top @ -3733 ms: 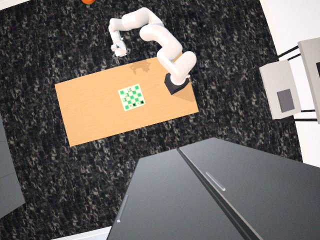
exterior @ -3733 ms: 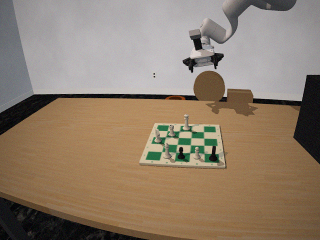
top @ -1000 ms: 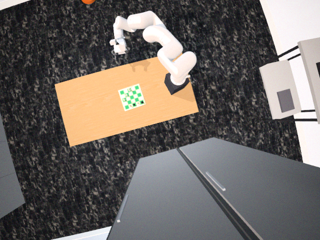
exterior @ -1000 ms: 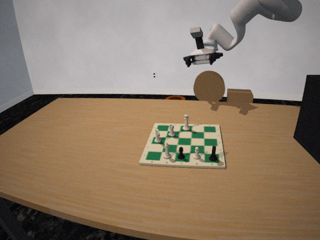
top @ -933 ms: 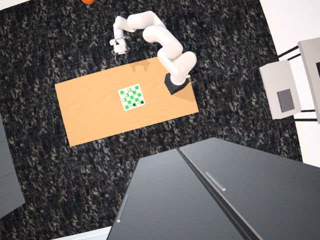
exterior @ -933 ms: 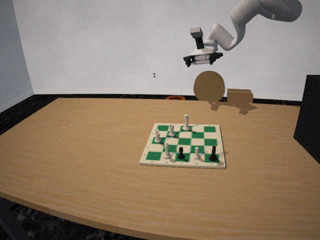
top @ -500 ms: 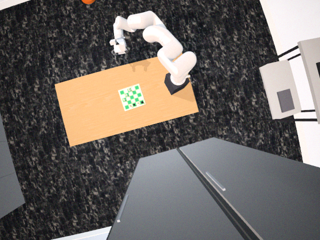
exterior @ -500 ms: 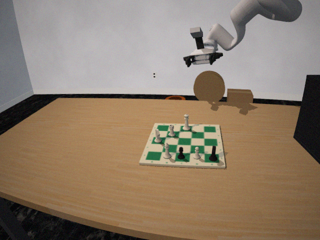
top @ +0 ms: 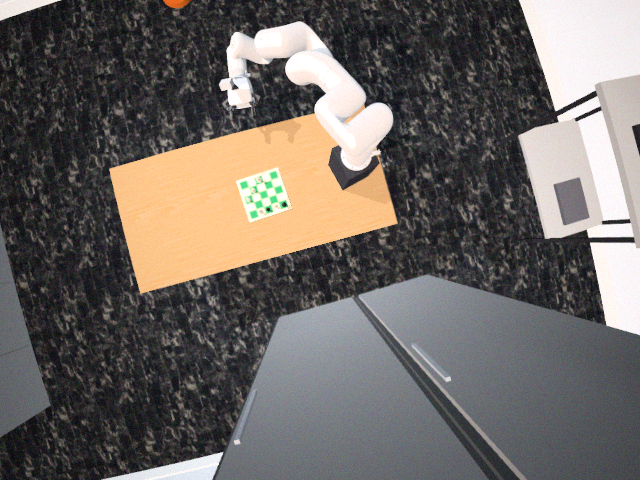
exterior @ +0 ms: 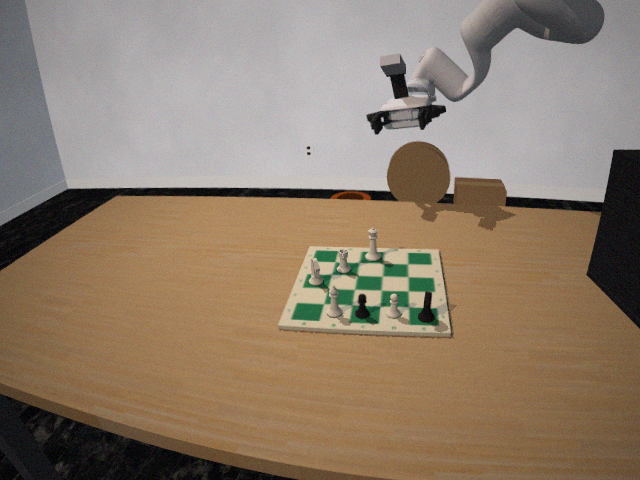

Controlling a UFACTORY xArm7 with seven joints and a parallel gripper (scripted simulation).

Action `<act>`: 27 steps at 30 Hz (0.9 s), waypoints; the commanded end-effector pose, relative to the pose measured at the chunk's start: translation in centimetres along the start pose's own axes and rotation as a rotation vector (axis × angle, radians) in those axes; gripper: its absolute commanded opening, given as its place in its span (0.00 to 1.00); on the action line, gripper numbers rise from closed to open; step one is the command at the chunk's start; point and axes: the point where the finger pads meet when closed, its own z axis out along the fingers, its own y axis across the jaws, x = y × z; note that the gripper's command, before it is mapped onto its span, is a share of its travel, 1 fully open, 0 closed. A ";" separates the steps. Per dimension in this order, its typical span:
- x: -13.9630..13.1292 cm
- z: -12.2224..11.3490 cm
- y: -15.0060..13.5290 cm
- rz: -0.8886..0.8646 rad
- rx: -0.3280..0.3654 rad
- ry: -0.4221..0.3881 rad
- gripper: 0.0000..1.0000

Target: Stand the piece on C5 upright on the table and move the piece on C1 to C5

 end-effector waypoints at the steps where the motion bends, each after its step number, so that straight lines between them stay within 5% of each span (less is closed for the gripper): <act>1: 0.2 -0.1 0.1 -0.003 -0.001 -0.003 1.00; 14: 1.7 -0.3 -0.2 -0.003 -0.001 -0.002 1.00; 27: 8.9 -1.4 -1.2 -0.003 -0.001 -0.002 1.00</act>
